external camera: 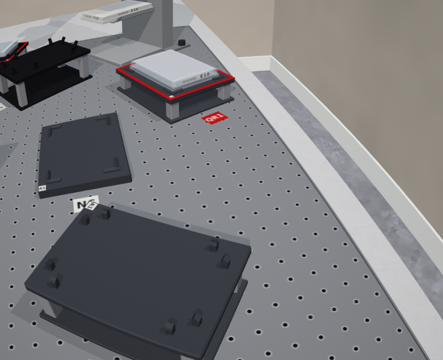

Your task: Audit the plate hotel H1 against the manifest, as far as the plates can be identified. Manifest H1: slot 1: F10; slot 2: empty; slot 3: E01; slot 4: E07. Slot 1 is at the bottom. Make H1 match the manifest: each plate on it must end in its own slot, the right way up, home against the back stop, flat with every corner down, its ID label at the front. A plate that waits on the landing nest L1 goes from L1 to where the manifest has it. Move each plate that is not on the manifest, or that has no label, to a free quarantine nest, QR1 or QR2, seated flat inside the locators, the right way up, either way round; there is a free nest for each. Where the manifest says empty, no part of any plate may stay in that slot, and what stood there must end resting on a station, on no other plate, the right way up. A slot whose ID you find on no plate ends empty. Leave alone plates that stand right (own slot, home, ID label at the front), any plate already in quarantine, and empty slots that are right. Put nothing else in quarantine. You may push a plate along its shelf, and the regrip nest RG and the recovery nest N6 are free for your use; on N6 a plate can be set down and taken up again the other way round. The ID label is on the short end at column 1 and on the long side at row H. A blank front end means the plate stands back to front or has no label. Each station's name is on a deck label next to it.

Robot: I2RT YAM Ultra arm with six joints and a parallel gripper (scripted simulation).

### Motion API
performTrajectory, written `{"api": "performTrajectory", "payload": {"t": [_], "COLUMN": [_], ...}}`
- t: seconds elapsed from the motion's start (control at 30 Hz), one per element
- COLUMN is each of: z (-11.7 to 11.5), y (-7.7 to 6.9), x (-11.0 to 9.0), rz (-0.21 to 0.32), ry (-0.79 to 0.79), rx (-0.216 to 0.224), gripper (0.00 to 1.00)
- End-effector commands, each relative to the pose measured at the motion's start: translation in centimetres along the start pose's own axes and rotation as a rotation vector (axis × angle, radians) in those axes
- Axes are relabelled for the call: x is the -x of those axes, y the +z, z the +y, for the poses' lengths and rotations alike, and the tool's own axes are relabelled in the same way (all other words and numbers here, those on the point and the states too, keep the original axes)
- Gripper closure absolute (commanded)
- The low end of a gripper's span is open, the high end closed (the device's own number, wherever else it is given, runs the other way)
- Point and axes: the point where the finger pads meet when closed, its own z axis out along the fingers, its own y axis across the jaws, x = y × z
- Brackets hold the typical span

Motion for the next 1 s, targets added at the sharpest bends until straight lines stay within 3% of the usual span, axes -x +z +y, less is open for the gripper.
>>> {"api": "performTrajectory", "payload": {"t": [0.0, 0.33, 0.47, 0.5, 0.97], "z": [0.3, 0.3, -0.8, 0.4, 0.3], "y": [-1.4, -3.5, -4.6, -4.5, -7.7], "x": [0.4, 0.4, 0.2, 0.2, 0.2], "rz": [-0.013, -0.013, -0.006, -0.014, -0.014], "ry": [-0.003, -0.003, -0.019, 0.000, 0.000], "rx": [0.002, 0.002, -0.044, 0.014, 0.014], "gripper": [0.00, 0.00, 0.00, 0.00, 0.00]}}
